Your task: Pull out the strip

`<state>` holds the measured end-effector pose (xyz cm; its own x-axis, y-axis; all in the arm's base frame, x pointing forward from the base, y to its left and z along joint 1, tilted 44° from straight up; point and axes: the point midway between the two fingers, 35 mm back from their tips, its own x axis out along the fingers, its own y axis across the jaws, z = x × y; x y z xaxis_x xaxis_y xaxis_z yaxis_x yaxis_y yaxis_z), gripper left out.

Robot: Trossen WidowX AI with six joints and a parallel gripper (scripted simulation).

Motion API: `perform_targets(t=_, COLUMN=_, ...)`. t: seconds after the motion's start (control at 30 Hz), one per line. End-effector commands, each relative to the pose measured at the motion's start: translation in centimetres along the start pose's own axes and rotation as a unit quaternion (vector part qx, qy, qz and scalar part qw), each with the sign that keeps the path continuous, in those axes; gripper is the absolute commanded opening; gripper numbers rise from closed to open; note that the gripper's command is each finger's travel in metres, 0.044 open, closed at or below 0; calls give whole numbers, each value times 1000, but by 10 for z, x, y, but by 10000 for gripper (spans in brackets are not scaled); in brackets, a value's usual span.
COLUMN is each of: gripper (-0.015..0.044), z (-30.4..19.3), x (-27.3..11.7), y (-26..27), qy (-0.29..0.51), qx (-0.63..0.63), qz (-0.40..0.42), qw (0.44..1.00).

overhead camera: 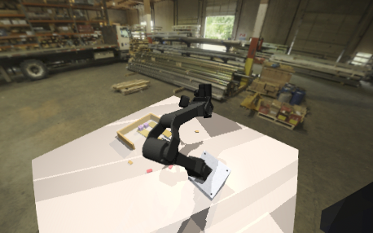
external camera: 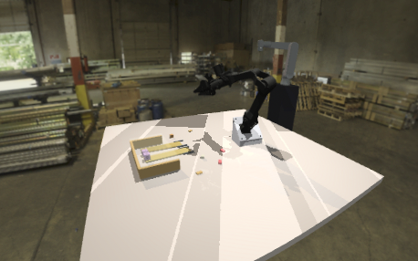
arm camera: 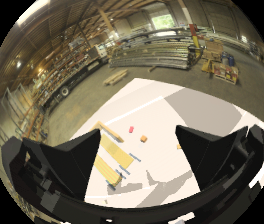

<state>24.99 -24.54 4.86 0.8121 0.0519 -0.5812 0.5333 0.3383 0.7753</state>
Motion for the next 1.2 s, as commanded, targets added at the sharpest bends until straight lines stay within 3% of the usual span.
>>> perform_targets(t=0.0, gripper=400, z=-37, x=20, y=50, qy=40, qx=-104, qz=55, qw=992)
perform_targets(t=0.27, gripper=400, z=-138, x=35, y=138, qy=120, qx=-303, qz=191, qw=926)
perform_targets(t=0.57, gripper=400, z=-140, x=34, y=140, qy=121, qx=-307, qz=194, qw=924)
perform_targets(t=0.83, gripper=190, z=-150, x=81, y=143, qy=241, qx=-347, qz=141, qw=896)
perform_targets(t=1.07, gripper=6, z=-179, x=118, y=141, qy=386, qx=-394, qz=98, qw=828)
perform_targets(t=1.17, gripper=0, z=-196, x=128, y=139, qy=451, qx=-412, qz=87, qw=787)
